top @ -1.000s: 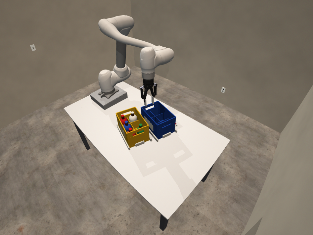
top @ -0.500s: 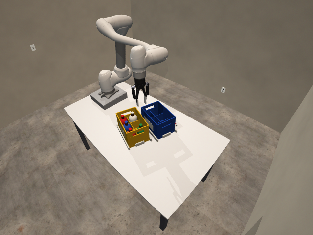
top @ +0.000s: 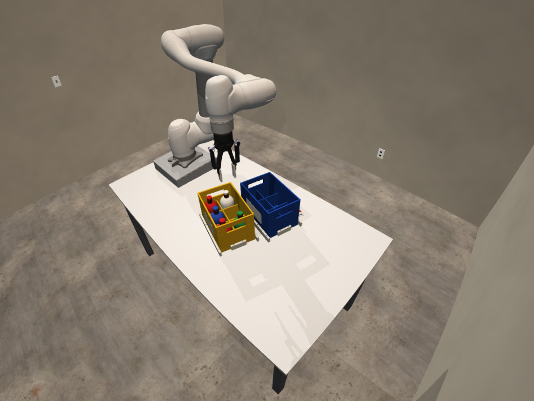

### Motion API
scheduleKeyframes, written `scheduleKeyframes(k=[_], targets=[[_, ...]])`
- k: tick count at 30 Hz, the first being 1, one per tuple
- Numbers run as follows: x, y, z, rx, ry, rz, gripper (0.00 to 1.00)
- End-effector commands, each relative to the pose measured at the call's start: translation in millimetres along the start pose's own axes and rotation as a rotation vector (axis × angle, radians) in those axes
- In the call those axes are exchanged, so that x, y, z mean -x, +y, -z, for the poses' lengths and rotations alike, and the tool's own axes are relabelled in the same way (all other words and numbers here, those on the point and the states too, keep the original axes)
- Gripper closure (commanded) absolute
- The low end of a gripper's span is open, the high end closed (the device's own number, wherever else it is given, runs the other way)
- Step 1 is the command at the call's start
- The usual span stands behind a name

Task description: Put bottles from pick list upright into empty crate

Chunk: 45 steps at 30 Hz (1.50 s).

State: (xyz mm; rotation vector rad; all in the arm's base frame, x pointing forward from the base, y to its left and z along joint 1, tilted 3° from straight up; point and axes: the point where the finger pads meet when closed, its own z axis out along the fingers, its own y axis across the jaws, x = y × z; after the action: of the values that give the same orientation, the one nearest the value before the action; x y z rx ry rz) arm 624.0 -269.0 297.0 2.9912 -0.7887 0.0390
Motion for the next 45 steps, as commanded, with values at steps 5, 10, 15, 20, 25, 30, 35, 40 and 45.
scheduleKeyframes(k=[5, 10, 15, 20, 25, 30, 35, 40, 45], targets=[[3, 27, 7, 0.000, 0.000, 0.000, 0.62], [3, 27, 7, 0.000, 0.000, 0.000, 0.62], [3, 27, 7, 0.000, 0.000, 0.000, 0.62], [3, 27, 7, 0.000, 0.000, 0.000, 0.62], [3, 27, 7, 0.000, 0.000, 0.000, 0.62], [3, 27, 7, 0.000, 0.000, 0.000, 0.62], [3, 27, 7, 0.000, 0.000, 0.000, 0.62], [3, 27, 7, 0.000, 0.000, 0.000, 0.62], [3, 27, 7, 0.000, 0.000, 0.000, 0.62]])
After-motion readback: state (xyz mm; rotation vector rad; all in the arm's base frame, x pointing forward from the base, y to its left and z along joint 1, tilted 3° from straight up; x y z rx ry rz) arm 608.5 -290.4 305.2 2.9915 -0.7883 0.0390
